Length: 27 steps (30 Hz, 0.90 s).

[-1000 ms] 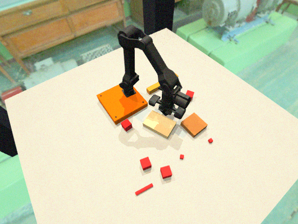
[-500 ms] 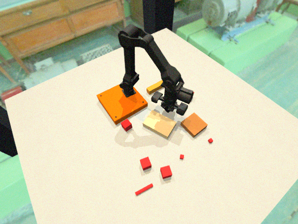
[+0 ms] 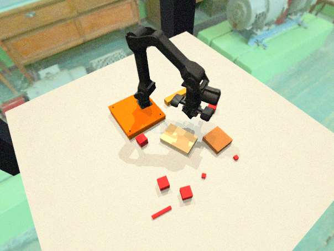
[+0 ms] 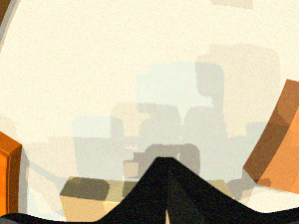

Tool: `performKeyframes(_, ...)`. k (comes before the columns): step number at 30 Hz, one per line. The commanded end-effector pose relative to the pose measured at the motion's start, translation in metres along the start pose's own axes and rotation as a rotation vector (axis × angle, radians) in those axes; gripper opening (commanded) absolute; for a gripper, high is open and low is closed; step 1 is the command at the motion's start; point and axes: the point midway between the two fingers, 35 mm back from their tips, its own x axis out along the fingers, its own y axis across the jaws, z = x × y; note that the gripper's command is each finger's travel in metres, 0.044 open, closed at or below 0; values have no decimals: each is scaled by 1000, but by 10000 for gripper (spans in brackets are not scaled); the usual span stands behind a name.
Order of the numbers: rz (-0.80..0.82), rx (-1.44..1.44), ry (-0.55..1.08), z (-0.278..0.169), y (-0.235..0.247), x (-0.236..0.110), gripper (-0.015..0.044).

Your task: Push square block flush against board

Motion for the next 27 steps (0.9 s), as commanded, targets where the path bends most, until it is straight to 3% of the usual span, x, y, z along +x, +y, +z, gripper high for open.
performKeyframes(1, 15, 19, 3, -2, 3, -2, 0)
performKeyframes(27, 12, 911, 18, -56, 4, -2, 0)
